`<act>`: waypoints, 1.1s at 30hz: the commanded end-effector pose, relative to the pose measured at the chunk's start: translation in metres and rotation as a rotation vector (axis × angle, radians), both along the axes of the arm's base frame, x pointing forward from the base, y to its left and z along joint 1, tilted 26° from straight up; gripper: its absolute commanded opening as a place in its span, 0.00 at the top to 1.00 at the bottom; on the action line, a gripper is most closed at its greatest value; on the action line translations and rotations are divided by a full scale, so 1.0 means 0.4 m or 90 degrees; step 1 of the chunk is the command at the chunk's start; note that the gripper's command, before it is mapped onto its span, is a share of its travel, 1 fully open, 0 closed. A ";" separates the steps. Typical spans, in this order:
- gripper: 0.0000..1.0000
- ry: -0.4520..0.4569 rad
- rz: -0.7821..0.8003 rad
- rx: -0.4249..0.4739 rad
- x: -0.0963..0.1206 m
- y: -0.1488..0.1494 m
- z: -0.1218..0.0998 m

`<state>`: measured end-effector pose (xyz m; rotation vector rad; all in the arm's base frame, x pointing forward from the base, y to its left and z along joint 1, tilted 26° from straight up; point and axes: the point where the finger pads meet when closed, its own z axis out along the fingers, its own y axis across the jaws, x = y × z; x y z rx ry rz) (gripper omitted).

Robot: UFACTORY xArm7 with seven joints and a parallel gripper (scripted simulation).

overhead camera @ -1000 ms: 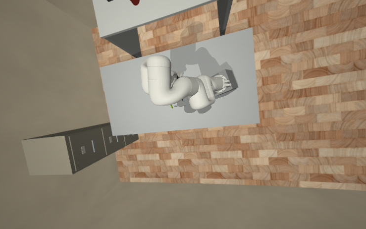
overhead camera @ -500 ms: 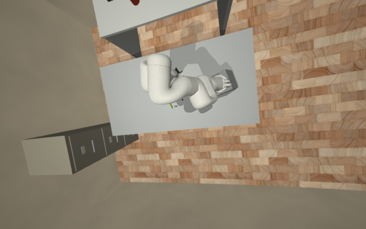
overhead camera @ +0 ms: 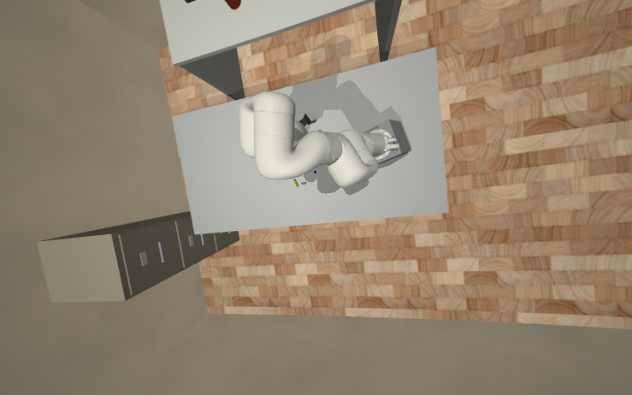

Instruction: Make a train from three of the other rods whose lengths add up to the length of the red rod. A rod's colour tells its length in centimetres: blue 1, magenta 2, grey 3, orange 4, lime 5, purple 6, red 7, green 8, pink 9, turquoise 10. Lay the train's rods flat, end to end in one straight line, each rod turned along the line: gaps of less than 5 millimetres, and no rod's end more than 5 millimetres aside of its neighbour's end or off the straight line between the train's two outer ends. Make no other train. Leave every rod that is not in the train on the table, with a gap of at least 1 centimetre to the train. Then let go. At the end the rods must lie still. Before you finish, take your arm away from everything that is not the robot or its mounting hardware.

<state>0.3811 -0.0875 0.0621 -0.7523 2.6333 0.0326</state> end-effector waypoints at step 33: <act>0.96 -0.025 0.004 0.012 0.091 0.027 -0.203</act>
